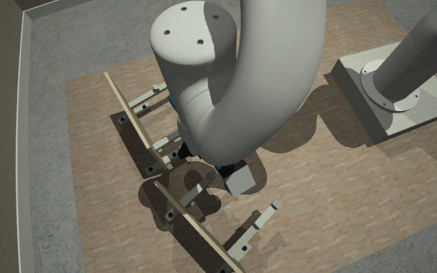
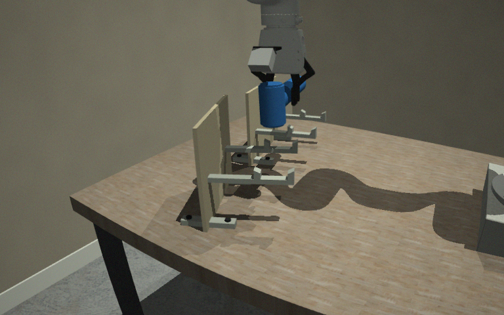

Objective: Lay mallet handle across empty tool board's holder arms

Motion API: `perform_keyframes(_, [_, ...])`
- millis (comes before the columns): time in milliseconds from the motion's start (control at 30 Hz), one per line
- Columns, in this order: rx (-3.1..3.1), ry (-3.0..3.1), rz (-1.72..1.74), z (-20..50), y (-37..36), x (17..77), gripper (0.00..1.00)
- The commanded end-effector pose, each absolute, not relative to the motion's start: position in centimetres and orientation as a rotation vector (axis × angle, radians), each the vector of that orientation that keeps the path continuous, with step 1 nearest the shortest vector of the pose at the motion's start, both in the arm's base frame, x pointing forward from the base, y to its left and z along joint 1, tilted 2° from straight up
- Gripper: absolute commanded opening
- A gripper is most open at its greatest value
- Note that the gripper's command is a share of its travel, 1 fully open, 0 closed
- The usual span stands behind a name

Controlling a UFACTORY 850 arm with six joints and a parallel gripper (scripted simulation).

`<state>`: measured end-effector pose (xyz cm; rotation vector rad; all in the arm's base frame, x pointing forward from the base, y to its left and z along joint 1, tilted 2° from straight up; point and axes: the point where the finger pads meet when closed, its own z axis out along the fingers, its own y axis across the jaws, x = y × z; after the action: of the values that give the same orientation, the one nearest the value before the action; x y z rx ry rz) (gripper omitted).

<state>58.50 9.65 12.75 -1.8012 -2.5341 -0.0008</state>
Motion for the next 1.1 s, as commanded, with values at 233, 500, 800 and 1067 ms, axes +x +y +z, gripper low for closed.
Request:
perform_keyframes(233, [-1.805,-2.536,-0.001,13.5,17.5,55.0,0.00])
perform_keyframes(500, [-1.803,-2.538,-0.001,13.9,22.6,51.6,0.00])
perform_keyframes(800, [-1.559,-2.695,-0.004,13.9,22.7,51.6,0.00])
perform_keyframes(1067, [-1.556,-2.697,-0.004,9.7,22.6,51.4,0.00])
